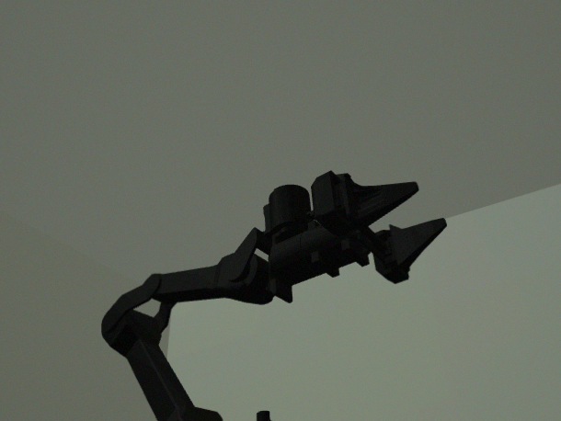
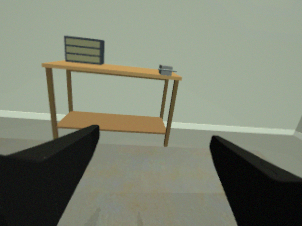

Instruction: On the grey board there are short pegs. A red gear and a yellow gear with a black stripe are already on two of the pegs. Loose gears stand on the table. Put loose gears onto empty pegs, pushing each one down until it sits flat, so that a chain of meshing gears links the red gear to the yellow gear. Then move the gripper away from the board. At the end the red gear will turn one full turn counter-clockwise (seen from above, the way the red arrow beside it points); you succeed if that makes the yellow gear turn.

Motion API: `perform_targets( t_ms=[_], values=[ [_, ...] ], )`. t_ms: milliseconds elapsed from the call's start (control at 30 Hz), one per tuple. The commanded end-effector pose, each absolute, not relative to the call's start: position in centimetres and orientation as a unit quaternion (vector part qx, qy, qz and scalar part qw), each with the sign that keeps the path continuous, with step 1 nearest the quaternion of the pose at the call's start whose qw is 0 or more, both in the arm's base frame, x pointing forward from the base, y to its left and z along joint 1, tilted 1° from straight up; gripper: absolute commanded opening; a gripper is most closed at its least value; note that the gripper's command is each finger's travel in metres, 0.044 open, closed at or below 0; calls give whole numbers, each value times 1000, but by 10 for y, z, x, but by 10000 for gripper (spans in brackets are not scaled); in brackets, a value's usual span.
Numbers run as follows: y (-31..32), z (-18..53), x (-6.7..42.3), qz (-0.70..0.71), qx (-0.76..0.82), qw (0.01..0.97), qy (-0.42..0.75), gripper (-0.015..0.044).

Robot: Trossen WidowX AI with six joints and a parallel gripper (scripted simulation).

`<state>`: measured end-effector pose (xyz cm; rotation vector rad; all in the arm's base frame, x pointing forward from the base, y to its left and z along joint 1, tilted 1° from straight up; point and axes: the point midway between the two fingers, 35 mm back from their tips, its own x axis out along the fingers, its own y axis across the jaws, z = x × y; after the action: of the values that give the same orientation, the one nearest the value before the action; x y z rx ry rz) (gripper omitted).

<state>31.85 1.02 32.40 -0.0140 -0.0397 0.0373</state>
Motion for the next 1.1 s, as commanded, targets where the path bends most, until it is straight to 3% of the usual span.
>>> perform_targets(
  t_ms=[0,333,667,1067],
  values=[
    [12,322,320,21,-4,1000,-14,426],
    [113,209,348,96,100,928,347,440],
    [197,114,275,10,53,741,669,440],
    [211,105,262,-17,36,713,700,440]
  ],
)
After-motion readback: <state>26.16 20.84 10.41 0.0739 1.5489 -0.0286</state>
